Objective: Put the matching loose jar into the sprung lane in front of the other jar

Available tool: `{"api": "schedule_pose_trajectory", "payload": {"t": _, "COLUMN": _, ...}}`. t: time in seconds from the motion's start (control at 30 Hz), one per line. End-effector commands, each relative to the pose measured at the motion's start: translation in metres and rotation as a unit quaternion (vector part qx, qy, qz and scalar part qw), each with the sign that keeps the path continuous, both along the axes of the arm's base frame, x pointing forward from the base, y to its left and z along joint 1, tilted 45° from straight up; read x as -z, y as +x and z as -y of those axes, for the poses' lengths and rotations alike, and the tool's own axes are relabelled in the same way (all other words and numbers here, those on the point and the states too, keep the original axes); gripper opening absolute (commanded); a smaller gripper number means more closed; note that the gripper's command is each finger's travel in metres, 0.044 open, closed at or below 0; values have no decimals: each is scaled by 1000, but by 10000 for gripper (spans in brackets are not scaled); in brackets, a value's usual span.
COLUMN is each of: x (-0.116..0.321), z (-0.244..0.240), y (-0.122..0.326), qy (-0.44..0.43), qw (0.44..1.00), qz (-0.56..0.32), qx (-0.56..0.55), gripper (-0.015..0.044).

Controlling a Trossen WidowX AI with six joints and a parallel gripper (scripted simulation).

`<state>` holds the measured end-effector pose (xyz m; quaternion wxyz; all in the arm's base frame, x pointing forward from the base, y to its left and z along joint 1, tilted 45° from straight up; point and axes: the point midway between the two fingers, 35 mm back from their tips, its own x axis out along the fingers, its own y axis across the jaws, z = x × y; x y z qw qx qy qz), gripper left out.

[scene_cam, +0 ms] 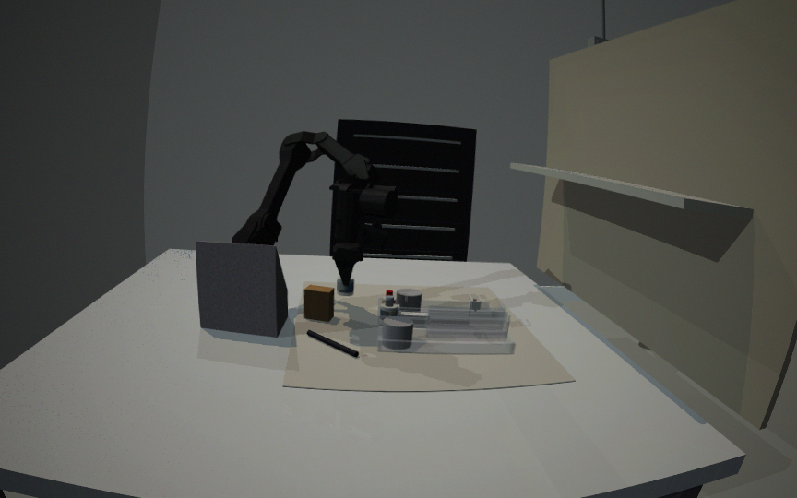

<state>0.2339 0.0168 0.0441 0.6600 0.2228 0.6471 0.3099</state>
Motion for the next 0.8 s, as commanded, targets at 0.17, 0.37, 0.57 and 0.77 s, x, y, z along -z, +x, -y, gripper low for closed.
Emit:
{"api": "schedule_pose_trajectory", "payload": {"t": 0.17, "x": -26, "z": 26, "y": -3, "qy": 0, "qw": 1000, "qz": 6, "qx": -5, "gripper": 0}}
{"api": "schedule_pose_trajectory", "payload": {"t": 0.37, "x": -16, "z": 13, "y": 18, "qy": -2, "qw": 1000, "qz": -3, "qx": 6, "gripper": 0}}
{"api": "schedule_pose_trajectory", "payload": {"t": 0.57, "x": -1, "z": -8, "y": 44, "qy": -1, "qw": 1000, "qz": -15, "qx": 19, "gripper": 0}}
{"api": "schedule_pose_trajectory", "payload": {"t": 0.77, "x": 4, "z": -18, "y": 54, "qy": 0, "qw": 999, "qz": -20, "qx": 24, "gripper": 0}}
